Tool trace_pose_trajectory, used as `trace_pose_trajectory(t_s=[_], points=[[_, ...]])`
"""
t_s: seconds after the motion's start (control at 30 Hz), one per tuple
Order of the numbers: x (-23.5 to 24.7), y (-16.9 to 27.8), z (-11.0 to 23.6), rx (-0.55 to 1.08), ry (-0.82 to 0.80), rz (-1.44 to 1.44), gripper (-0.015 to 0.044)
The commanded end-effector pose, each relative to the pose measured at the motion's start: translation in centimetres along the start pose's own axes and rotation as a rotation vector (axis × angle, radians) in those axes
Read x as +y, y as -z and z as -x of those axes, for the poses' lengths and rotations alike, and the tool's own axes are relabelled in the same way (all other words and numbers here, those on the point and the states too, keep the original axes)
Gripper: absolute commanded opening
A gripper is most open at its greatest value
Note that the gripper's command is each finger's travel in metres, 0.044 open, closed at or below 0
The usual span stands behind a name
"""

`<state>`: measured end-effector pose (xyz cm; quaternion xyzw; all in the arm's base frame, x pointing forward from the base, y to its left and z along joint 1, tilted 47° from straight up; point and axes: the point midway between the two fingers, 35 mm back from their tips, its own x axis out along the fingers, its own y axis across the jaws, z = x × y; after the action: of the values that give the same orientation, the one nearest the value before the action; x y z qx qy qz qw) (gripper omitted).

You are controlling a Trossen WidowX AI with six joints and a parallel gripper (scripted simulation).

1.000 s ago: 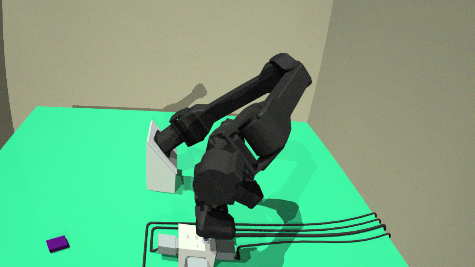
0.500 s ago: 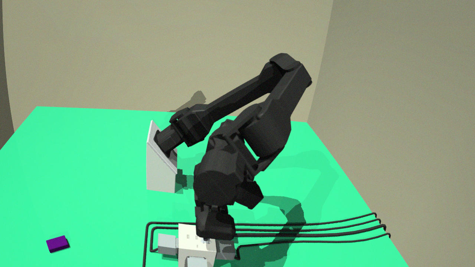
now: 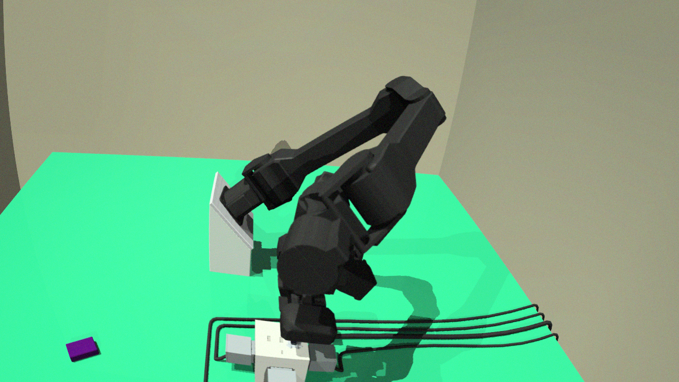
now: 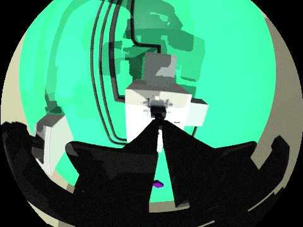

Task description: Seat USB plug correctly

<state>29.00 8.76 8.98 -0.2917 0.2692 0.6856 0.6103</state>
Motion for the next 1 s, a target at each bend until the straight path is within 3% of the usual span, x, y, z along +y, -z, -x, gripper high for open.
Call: trace_pose_trajectory(t_s=[0.0, 0.97], points=[[-0.03, -0.12, 0.00, -0.002, 0.004, 0.000, 0.0000], [-0.03, -0.14, -0.33, -0.002, 0.004, 0.000, 0.0000]])
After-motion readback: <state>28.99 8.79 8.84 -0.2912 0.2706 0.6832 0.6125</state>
